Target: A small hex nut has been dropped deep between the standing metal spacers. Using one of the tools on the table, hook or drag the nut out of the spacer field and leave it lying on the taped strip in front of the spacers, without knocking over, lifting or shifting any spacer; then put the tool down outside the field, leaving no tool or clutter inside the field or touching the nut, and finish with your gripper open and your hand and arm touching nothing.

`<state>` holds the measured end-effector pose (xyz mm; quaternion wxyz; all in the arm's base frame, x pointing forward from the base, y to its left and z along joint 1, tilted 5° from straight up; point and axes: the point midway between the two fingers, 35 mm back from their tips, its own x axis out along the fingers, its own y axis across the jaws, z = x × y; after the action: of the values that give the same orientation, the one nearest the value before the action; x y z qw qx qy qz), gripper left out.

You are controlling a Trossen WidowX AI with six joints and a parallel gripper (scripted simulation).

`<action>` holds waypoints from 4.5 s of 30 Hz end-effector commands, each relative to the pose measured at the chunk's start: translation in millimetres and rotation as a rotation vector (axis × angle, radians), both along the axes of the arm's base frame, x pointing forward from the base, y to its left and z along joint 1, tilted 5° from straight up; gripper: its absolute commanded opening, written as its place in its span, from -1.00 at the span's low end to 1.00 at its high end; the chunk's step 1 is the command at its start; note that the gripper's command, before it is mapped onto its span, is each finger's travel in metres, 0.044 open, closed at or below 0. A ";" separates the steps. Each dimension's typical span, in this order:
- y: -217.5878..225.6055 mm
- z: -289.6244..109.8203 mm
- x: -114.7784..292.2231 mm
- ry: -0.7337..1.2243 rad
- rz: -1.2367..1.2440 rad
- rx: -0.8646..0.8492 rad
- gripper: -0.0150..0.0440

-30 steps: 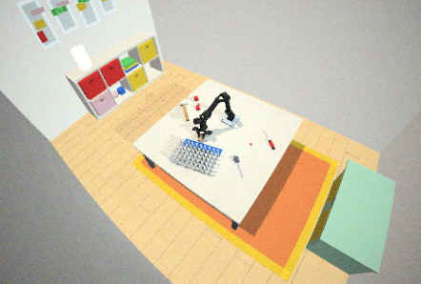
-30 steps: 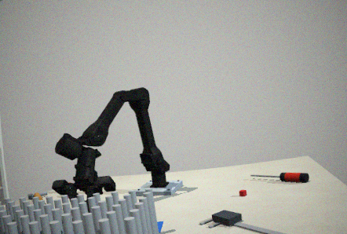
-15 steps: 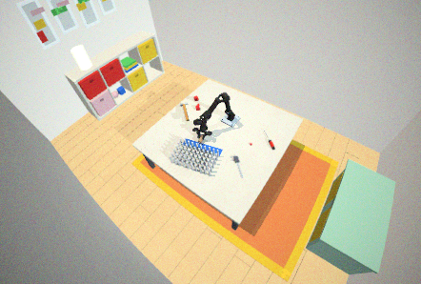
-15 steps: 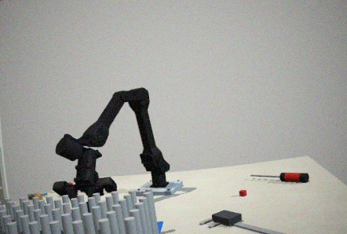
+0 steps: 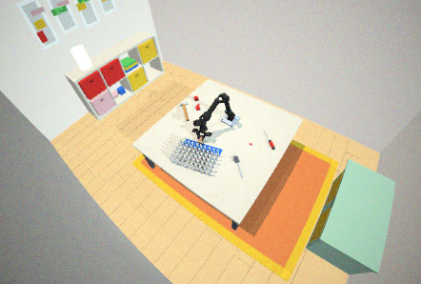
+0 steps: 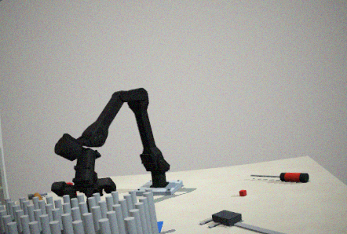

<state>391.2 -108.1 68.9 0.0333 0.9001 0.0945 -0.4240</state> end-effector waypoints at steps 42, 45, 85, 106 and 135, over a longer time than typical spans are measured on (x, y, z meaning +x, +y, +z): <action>0.6 -19.9 7.6 -0.006 -0.004 -0.003 -0.49; 0.2 -19.6 7.6 -0.006 -0.004 -0.003 -0.49; -13.6 -20.7 -21.3 -0.005 0.001 -0.005 -0.49; -17.1 -22.3 -37.5 -0.004 0.001 -0.006 -0.49; -21.9 -24.9 -60.9 -0.002 0.001 -0.006 -0.49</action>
<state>335.2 -131.3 44.1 0.0365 0.9000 0.0899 -0.4250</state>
